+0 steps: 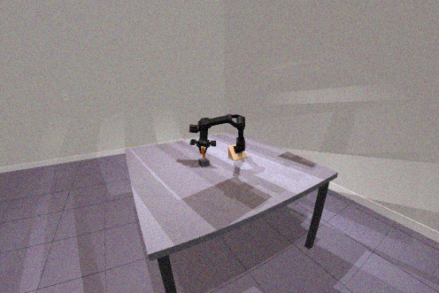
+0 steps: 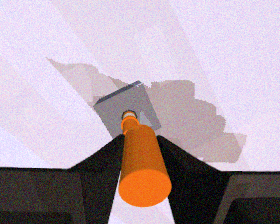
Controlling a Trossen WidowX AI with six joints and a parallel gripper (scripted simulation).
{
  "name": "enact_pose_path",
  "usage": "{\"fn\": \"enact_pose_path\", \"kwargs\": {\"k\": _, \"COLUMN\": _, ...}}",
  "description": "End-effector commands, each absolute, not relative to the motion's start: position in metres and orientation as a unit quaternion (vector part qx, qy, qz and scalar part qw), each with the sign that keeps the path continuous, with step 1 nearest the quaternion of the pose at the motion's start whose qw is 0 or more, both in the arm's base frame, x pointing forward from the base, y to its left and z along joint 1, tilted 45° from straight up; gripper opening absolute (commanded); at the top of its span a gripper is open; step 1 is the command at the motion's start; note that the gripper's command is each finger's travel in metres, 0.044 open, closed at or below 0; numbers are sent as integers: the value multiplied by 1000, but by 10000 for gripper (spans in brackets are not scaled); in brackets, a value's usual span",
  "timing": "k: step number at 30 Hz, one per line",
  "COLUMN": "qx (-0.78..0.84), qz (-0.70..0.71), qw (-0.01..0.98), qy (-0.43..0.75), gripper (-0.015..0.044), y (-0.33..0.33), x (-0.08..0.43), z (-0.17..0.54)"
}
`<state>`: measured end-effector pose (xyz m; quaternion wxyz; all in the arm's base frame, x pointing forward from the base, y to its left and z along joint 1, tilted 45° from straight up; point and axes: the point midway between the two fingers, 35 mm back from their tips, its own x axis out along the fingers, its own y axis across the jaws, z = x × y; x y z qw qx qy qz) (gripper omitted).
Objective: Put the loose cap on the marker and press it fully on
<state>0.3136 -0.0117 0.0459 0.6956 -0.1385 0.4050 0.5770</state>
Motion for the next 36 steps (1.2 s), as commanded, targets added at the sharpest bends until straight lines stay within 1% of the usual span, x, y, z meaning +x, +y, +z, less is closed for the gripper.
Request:
{"fn": "enact_pose_path", "kwargs": {"k": 1, "qx": -133, "qz": 601, "qw": 674, "qy": 408, "gripper": 0, "y": 10, "x": 310, "z": 29}}
{"fn": "enact_pose_path", "kwargs": {"k": 15, "qx": -133, "qz": 601, "qw": 674, "qy": 408, "gripper": 0, "y": 10, "x": 310, "z": 29}}
{"fn": "enact_pose_path", "kwargs": {"k": 16, "qx": -139, "qz": 577, "qw": 696, "qy": 405, "gripper": 26, "y": -12, "x": 314, "z": 46}}
{"fn": "enact_pose_path", "kwargs": {"k": 31, "qx": -139, "qz": 577, "qw": 696, "qy": 405, "gripper": 420, "y": -12, "x": 314, "z": 46}}
{"fn": "enact_pose_path", "kwargs": {"k": 32, "qx": -139, "qz": 577, "qw": 696, "qy": 405, "gripper": 440, "y": -12, "x": 314, "z": 46}}
{"fn": "enact_pose_path", "kwargs": {"k": 36, "qx": -139, "qz": 575, "qw": 697, "qy": 406, "gripper": 440, "y": -25, "x": 317, "z": 58}}
